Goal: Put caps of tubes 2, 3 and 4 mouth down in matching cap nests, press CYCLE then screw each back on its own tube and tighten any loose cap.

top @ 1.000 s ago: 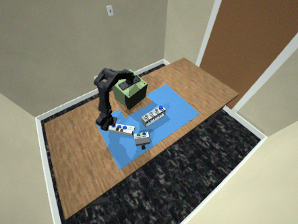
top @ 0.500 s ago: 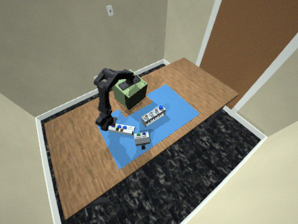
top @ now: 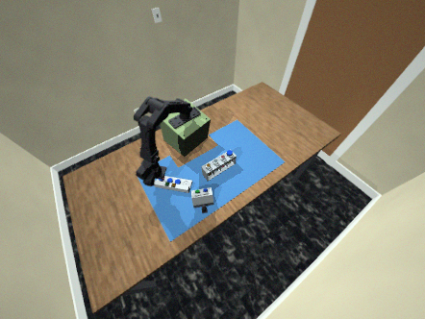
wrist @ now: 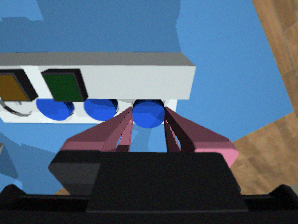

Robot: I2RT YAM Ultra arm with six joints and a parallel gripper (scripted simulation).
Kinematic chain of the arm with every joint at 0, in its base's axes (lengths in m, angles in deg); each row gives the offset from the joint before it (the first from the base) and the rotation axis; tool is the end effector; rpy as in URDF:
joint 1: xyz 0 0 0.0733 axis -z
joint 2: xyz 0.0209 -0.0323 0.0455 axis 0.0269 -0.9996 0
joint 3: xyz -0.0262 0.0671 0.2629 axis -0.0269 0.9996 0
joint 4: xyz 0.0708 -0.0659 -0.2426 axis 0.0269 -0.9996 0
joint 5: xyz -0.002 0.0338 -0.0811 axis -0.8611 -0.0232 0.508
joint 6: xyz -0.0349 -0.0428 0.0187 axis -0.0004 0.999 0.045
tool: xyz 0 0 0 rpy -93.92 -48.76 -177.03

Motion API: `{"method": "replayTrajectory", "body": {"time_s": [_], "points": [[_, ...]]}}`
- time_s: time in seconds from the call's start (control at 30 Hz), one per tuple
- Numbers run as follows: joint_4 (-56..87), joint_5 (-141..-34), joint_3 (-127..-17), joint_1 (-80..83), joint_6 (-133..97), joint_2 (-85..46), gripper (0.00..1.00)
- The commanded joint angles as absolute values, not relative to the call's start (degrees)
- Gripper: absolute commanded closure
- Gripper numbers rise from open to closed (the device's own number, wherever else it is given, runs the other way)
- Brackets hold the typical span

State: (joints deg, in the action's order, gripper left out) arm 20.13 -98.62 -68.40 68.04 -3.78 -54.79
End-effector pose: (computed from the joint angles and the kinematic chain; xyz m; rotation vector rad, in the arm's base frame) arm 0.1486 -0.3180 -0.0405 1.2914 2.6661 0.1753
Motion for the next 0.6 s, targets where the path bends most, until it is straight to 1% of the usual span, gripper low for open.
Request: {"method": "replayTrajectory", "body": {"time_s": [0.0, 0.57], "points": [[20.6, -98.7, -68.4, 68.3, -3.7, -54.3, 1.0], [21.4, -98.7, -68.7, 68.2, -3.9, -55.3, 1.0]]}}
